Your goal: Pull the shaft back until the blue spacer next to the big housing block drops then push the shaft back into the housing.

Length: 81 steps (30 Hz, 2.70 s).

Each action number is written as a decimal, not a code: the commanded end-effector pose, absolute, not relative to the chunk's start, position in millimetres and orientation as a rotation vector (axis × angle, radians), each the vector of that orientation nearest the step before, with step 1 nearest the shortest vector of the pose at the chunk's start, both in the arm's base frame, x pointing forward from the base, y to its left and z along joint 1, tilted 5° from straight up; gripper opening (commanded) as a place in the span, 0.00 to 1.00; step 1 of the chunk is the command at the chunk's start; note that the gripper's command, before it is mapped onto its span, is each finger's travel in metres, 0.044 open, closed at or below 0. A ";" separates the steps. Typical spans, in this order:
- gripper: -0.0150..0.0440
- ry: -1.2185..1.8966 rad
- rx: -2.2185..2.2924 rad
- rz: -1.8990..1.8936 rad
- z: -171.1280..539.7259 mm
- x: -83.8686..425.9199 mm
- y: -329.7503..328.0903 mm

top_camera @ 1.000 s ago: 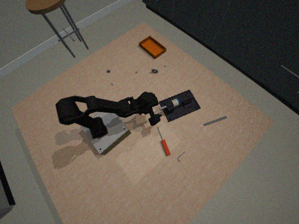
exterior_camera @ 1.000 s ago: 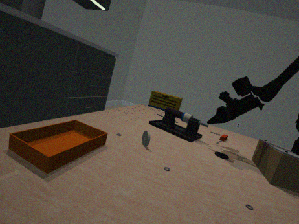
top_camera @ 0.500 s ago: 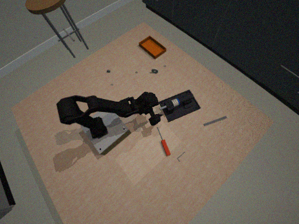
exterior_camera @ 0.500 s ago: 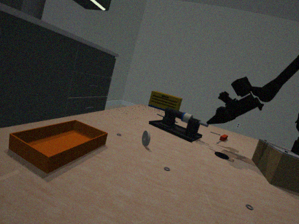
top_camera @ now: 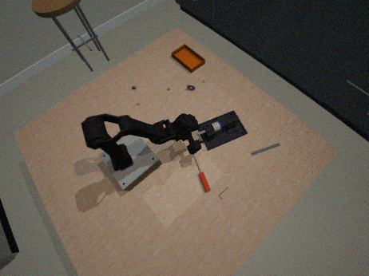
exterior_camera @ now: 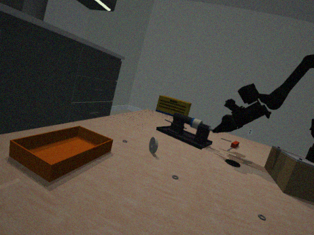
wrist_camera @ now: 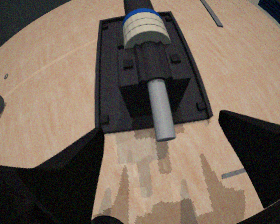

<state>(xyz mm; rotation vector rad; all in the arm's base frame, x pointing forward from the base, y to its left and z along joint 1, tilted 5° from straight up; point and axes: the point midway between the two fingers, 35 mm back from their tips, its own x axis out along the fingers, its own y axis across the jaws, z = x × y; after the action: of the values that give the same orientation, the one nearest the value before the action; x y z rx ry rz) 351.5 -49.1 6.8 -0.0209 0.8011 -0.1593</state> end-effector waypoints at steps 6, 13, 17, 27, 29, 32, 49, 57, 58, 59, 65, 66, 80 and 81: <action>1.00 0.794 -0.024 -0.153 -2.7 363.4 -50.5; 1.00 0.794 -0.024 -0.153 -4.4 364.8 -50.8; 1.00 0.794 -0.024 -0.153 -4.4 364.8 -50.8; 1.00 0.794 -0.024 -0.153 -4.4 364.8 -50.8; 1.00 0.794 -0.024 -0.153 -4.4 364.8 -50.8; 1.00 0.794 -0.024 -0.153 -4.4 364.8 -50.8; 1.00 0.794 -0.024 -0.153 -8.7 369.3 -51.7; 1.00 0.793 -0.024 -0.153 -16.8 377.1 -53.4; 1.00 0.793 -0.024 -0.153 -17.0 377.2 -53.5; 1.00 0.793 -0.024 -0.153 -17.0 377.2 -53.5; 0.82 0.800 -0.021 -0.159 -17.5 373.9 -53.6; 0.78 0.800 -0.021 -0.159 -17.5 373.9 -53.6; 0.25 0.800 -0.021 -0.159 -17.5 373.9 -53.6; 0.25 0.800 -0.021 -0.159 -17.5 373.9 -53.6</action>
<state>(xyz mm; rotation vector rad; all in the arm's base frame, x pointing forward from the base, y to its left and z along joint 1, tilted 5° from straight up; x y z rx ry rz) 374.0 -53.7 -17.7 -0.0213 0.8006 -0.1596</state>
